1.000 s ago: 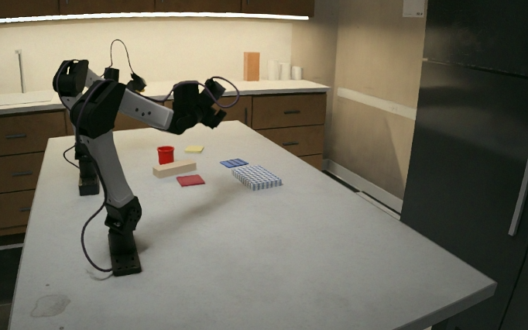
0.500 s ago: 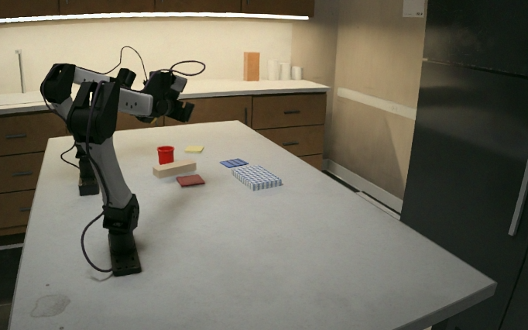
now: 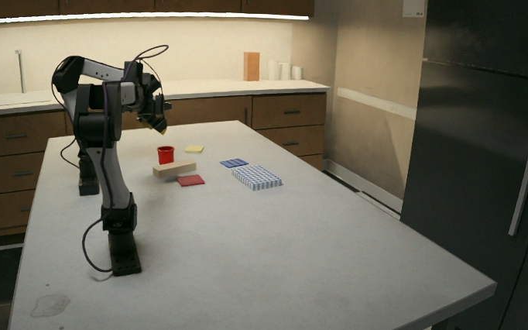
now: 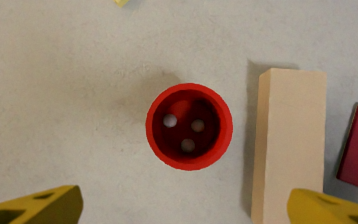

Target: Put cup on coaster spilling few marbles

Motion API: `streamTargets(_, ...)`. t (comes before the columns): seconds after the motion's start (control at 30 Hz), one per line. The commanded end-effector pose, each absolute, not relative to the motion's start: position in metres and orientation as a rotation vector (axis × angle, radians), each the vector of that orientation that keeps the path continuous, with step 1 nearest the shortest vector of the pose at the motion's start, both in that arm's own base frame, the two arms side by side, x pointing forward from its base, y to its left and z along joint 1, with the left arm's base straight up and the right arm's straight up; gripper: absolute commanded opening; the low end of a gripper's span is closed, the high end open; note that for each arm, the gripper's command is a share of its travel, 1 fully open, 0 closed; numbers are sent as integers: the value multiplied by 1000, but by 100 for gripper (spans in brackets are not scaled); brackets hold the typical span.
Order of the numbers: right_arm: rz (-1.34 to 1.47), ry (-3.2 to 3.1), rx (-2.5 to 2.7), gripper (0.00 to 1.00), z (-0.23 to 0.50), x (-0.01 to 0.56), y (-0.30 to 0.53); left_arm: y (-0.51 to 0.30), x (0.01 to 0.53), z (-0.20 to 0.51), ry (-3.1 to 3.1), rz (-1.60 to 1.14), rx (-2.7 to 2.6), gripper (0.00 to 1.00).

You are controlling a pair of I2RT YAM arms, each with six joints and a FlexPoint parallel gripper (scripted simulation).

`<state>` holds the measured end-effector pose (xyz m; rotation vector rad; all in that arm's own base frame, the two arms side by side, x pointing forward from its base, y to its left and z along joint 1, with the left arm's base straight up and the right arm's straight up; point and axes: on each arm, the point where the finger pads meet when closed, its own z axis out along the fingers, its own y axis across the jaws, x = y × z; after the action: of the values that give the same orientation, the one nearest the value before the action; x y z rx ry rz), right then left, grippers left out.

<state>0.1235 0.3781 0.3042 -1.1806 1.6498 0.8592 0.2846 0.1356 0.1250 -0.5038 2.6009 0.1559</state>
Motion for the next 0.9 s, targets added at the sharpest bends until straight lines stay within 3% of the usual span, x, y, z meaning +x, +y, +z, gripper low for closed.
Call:
streamTargets(0.0,832,1619,-1191,100,321,119,377,130,284,122,2645,123,-603,100)
streamTargets(0.87,830,1631,-1195,100,314,119,377,131,287,102,2904,96,-370,100)
